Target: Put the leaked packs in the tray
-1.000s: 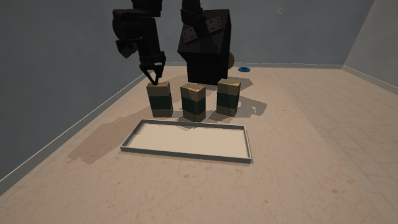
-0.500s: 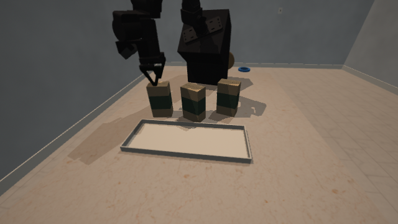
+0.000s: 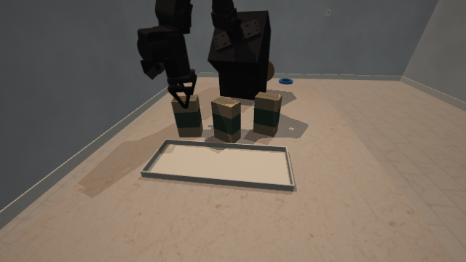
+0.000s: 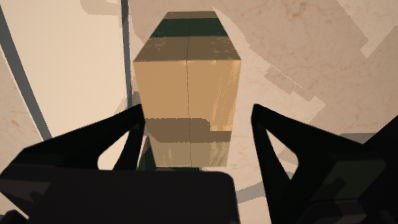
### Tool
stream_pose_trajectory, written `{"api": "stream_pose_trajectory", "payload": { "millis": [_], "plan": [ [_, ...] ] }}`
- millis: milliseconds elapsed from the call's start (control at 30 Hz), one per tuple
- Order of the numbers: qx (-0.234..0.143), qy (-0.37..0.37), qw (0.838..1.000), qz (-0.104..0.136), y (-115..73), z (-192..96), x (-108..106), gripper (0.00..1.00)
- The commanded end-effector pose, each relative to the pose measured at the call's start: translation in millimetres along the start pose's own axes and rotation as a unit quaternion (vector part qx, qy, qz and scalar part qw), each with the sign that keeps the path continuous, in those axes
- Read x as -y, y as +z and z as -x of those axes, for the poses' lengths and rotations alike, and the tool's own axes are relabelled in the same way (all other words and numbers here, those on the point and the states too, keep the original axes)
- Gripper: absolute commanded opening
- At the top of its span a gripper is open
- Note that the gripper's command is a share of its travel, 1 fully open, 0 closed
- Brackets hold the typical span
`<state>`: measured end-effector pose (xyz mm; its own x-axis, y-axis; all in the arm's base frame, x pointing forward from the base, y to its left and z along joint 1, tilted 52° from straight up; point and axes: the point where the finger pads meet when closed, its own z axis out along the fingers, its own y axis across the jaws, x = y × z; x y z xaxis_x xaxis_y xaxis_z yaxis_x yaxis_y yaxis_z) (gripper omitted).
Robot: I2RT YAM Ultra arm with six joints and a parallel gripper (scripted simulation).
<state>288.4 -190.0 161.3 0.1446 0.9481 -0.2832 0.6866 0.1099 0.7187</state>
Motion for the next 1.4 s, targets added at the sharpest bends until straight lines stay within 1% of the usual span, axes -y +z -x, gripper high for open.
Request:
{"api": "stream_pose_trajectory", "payload": {
  "millis": [0,333,433,700,1367],
  "plan": [
    [0.009,0.001,1.000,0.002,10.5,1.7,1.0,0.79],
    [0.010,0.002,1.000,0.000,19.3,2.8,3.2,0.79],
    [0.015,0.000,1.000,0.007,15.6,4.6,-0.6,0.79],
    [0.013,0.001,1.000,0.003,15.7,3.5,1.2,0.79],
    [0.013,0.001,1.000,0.003,15.7,3.5,1.2,0.79]
  ]
}}
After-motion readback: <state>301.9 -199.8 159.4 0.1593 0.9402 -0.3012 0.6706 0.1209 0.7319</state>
